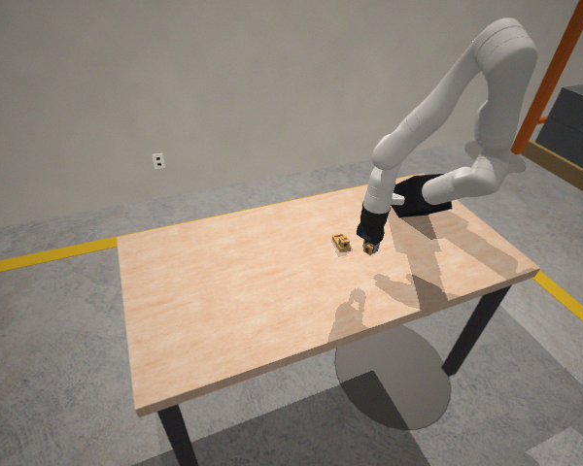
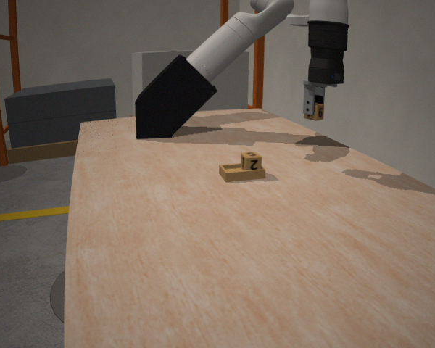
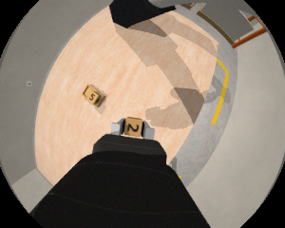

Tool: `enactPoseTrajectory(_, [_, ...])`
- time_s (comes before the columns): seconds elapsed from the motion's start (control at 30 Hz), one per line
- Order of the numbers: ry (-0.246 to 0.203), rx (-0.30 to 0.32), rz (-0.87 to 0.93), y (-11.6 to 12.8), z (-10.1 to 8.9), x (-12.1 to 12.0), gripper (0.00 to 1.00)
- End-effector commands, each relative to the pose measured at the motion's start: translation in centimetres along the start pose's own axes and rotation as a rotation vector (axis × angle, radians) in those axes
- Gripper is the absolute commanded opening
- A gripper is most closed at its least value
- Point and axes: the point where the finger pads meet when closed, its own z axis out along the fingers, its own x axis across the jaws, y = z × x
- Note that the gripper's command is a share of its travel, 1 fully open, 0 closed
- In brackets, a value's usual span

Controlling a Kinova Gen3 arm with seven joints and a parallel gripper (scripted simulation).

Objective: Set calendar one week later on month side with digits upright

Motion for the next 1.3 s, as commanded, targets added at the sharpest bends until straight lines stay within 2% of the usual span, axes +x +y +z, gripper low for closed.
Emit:
enactPoseTrajectory(0.0, [0.003, 0.002, 0.008, -0.1, 0.1, 0.3, 0.57])
enactPoseTrajectory(0.33, [0.004, 0.005, 0.009, -0.1, 0.4, 0.4, 0.57])
enactPoseTrajectory(0.4, [-0.009, 0.002, 0.01, 0.0, 0.7, 0.0, 0.57])
enactPoseTrajectory(0.7, [-0.005, 0.004, 0.013, -0.1, 3.6, 0.0, 0.57])
enactPoseTrajectory(0.77, [-0.005, 0.004, 0.013, -0.1, 3.6, 0.0, 0.57])
enactPoseTrajectory(1.07, [-0.006, 0.006, 0.013, -0.2, 7.3, 0.0, 0.57])
enactPoseTrajectory(1.27, [-0.006, 0.006, 0.012, -0.1, 9.0, -0.1, 0.57])
